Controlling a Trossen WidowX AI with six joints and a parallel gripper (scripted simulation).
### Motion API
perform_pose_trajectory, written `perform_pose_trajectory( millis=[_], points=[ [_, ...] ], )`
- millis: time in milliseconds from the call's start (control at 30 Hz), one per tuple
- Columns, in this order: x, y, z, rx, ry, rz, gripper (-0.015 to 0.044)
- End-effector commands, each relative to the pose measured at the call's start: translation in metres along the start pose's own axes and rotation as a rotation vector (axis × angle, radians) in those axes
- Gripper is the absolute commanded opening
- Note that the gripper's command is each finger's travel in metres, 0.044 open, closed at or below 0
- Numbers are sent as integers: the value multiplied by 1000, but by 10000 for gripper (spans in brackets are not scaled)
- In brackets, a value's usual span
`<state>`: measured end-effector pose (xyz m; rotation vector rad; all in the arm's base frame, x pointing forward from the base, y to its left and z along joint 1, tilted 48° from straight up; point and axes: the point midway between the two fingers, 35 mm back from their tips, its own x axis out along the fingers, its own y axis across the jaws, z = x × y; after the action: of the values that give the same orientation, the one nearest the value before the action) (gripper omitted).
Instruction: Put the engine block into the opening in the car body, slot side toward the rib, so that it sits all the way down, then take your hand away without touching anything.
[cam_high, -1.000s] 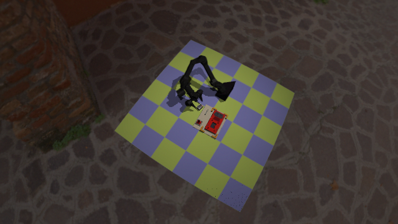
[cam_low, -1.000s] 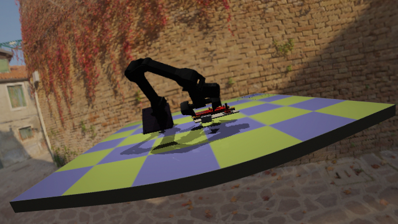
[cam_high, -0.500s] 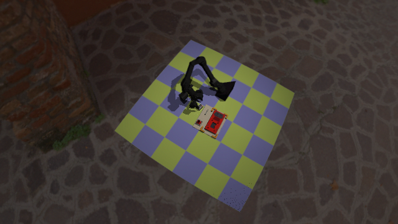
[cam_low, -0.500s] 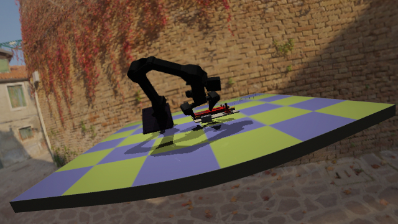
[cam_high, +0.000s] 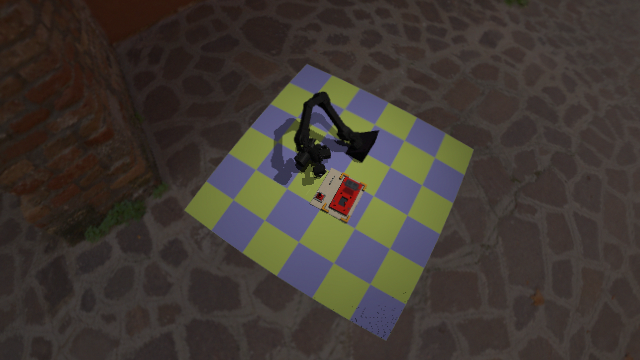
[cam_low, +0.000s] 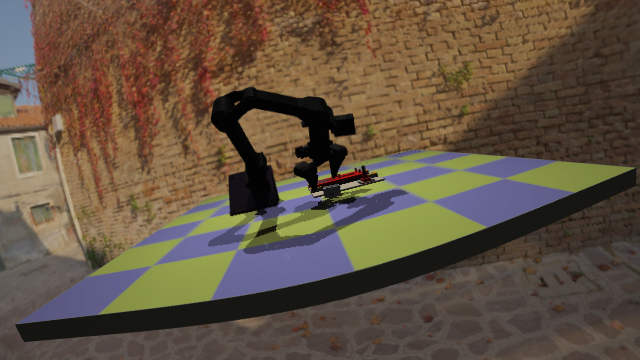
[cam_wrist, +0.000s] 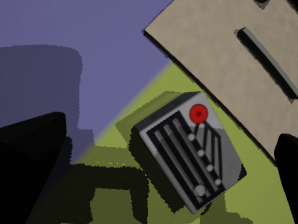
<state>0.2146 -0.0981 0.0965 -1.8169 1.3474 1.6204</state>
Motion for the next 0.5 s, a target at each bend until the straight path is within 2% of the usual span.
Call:
perform_pose_trajectory(
  millis=[0,467],
  points=[
    [-1,-1,1,-131,53,65,440],
    [-15,-11,0,-524,239,255,440]
  ],
)
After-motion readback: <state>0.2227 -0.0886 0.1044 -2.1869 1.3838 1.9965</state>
